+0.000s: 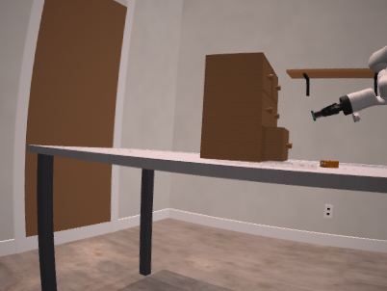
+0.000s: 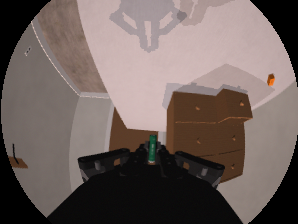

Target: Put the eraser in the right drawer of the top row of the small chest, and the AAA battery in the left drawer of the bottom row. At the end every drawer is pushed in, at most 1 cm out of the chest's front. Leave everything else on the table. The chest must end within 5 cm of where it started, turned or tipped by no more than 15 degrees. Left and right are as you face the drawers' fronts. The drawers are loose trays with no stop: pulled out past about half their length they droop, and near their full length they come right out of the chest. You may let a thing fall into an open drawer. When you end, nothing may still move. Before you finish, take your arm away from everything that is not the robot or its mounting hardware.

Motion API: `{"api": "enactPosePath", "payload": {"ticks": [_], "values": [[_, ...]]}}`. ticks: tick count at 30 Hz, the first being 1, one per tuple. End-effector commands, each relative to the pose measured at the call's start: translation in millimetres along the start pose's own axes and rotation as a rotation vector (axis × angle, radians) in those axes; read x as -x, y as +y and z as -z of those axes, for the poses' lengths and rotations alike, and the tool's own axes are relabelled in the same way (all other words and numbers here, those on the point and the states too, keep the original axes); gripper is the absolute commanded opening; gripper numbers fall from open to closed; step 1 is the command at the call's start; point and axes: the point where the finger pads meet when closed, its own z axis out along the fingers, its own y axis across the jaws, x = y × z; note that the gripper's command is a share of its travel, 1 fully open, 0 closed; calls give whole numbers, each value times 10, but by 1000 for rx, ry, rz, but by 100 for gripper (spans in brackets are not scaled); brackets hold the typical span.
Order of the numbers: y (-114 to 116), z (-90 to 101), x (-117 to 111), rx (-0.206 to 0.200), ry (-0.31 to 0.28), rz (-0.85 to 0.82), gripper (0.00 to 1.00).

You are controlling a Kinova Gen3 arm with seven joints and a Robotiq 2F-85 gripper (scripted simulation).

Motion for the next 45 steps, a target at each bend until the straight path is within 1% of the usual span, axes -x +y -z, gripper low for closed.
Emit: {"api": "enactPosePath", "payload": {"ticks": [1,7,21,24,26,30,37,45], "values": [[95,-33,35,6,-8,-7,5],[141,-54,34,6,-8,-7,5],[339,-144,32,5,-9,-8,5],[339,-144,32,5,-9,-8,5],[393,-169,32,5,-9,-8,5],[420,-181,32,5,-9,-8,5],[531,-232,30,5,-9,-8,5],[572,-250,29,5,-8,-8,5]]}}
